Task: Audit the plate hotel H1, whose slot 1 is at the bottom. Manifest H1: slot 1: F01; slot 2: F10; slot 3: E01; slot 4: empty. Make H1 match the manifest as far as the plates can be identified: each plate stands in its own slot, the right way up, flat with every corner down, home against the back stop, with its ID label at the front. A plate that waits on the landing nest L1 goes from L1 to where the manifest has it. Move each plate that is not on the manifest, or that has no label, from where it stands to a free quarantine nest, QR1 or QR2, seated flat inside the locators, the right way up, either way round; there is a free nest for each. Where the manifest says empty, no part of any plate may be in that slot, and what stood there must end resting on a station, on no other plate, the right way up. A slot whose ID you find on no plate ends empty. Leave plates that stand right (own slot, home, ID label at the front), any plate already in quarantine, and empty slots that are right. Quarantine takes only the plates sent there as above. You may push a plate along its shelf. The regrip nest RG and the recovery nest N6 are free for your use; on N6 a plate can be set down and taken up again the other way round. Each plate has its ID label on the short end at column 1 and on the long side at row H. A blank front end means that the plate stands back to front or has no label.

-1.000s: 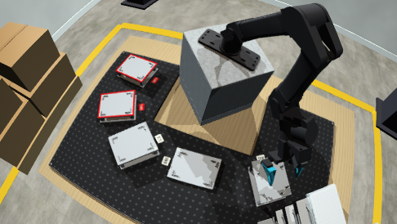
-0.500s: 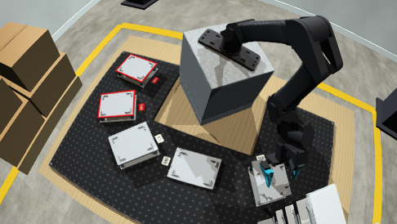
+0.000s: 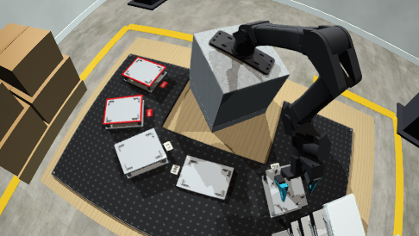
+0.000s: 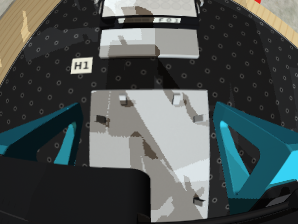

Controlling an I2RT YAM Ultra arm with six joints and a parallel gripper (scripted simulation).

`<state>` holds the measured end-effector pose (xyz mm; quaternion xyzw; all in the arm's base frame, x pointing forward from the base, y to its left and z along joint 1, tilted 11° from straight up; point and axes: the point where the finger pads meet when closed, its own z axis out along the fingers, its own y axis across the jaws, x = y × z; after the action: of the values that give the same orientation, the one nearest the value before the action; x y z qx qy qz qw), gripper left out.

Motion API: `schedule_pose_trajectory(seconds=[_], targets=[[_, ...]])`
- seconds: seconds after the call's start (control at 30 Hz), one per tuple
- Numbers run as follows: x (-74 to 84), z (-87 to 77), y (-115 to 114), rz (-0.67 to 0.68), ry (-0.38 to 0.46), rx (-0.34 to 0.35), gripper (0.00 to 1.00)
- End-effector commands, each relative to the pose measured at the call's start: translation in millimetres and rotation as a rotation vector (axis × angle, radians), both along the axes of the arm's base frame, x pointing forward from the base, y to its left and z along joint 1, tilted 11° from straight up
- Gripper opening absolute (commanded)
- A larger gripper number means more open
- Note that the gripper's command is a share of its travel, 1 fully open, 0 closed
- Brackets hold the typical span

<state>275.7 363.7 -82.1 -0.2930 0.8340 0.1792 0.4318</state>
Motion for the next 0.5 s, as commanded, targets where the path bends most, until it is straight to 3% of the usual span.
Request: schedule_pose_trajectory(seconds=[0.0,0.47], targets=[[3.7,3.9,2.7,-0.001,-0.007,0.008,1.00],[18.1,3.6,14.9,-0.001,-0.008,0.008,1.00]])
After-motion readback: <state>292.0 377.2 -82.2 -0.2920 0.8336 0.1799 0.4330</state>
